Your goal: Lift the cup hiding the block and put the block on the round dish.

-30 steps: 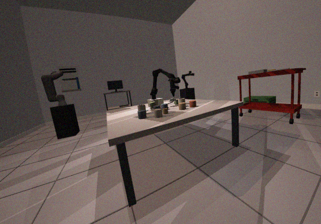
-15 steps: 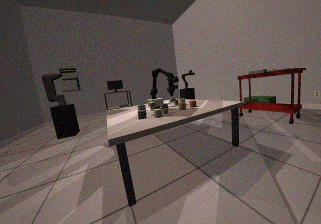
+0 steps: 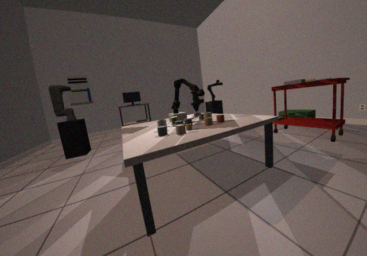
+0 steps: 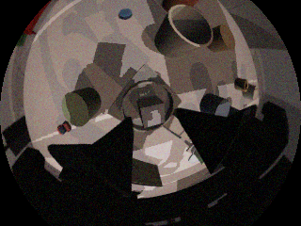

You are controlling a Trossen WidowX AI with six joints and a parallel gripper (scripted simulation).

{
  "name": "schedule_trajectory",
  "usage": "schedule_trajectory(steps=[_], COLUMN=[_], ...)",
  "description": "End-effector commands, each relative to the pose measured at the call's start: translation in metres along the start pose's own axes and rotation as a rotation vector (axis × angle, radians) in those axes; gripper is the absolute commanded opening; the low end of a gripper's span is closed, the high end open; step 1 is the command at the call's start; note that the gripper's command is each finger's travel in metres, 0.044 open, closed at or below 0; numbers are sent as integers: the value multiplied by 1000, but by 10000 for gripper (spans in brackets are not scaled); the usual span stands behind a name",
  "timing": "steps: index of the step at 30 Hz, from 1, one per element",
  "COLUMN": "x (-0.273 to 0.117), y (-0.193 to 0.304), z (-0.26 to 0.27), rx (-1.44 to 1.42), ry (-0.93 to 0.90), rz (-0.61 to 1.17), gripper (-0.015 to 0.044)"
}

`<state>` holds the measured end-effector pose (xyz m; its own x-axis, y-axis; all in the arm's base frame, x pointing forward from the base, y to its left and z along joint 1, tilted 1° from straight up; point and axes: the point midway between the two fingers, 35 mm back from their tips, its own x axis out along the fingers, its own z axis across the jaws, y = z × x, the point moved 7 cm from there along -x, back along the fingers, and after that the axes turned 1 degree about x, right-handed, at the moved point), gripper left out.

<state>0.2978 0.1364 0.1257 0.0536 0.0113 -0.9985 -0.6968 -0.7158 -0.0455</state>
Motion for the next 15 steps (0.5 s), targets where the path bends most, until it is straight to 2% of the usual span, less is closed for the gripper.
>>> schedule_trajectory(steps=[1,15], x=[12,30], y=[1,2], z=[1,1], rx=[6,6], ry=[-10,-10], rz=[13,13], gripper=[260,260])
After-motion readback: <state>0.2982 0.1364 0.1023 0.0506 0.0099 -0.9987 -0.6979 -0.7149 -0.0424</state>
